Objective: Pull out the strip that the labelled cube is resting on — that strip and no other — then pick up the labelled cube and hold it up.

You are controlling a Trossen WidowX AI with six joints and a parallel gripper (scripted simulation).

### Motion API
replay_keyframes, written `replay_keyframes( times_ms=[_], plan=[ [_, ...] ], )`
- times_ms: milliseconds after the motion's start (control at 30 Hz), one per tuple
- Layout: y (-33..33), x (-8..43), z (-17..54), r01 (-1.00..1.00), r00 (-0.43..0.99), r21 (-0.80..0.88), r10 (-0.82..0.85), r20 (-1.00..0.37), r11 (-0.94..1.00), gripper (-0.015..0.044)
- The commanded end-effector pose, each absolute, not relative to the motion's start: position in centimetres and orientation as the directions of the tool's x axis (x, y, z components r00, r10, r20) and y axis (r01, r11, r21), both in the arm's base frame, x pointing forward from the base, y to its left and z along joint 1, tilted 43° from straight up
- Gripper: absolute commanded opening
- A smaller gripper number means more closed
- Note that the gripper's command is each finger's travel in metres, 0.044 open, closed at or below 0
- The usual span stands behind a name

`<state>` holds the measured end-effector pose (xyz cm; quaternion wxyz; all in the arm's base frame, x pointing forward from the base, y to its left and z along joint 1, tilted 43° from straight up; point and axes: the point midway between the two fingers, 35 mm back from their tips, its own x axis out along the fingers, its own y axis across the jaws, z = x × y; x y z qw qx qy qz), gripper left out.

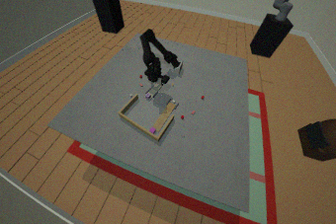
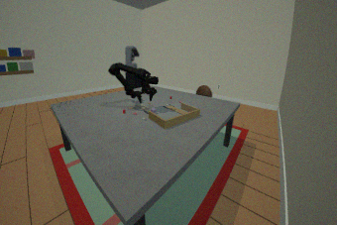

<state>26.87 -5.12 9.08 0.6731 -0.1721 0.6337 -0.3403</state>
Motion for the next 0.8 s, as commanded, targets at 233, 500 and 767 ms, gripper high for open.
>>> replay_keyframes(
  times_ms=[233,500,767],
  plan=[
    [-5.7,30.9,10.1,0.236,-0.038,-0.668,-0.680,-0.732,0.706,0.0440],
    [-6.2,33.8,10.9,0.237,-0.036,-0.668,-0.681,-0.732,0.706,0.0440],
    [-6.8,36.7,11.6,0.238,-0.035,-0.668,-0.681,-0.732,0.705,0.0440]
  ],
)
